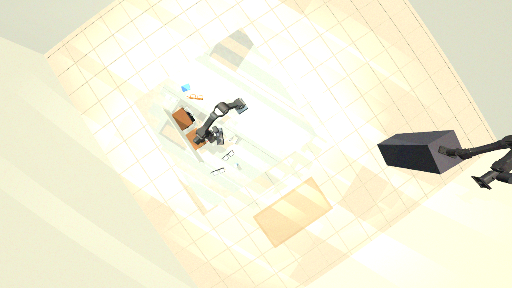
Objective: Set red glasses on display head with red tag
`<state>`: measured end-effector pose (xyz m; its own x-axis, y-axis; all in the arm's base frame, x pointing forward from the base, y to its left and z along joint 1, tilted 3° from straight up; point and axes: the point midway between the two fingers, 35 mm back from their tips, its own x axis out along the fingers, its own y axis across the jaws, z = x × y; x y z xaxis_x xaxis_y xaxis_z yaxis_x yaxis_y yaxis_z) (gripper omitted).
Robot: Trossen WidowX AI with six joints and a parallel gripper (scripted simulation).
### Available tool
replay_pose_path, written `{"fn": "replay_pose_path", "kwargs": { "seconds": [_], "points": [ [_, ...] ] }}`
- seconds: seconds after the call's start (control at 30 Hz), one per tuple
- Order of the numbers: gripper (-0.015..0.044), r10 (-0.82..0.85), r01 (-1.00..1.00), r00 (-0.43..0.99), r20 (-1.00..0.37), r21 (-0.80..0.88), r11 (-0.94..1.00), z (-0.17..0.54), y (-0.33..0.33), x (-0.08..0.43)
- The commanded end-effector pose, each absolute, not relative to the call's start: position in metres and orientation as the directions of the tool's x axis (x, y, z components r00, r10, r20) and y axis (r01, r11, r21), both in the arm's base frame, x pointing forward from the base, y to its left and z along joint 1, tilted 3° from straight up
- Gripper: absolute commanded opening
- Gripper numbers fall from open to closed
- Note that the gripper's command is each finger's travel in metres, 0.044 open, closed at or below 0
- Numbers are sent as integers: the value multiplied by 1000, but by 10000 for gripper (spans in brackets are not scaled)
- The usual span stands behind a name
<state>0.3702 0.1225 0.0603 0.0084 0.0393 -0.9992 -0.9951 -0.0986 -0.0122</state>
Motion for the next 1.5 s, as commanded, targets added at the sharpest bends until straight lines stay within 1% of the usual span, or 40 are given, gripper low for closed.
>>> {"fn": "replay_pose_path", "kwargs": {
  "seconds": [0.0, 0.67, 1.47],
  "points": [
    [0, 36, -995, 16, -999, -19, -102, 62, 123, 378],
    [0, 36, -995, 18, -999, -21, -102, 63, 125, 403],
    [0, 36, -995, 18, -999, -21, -102, 61, 126, 406]
  ]
}}
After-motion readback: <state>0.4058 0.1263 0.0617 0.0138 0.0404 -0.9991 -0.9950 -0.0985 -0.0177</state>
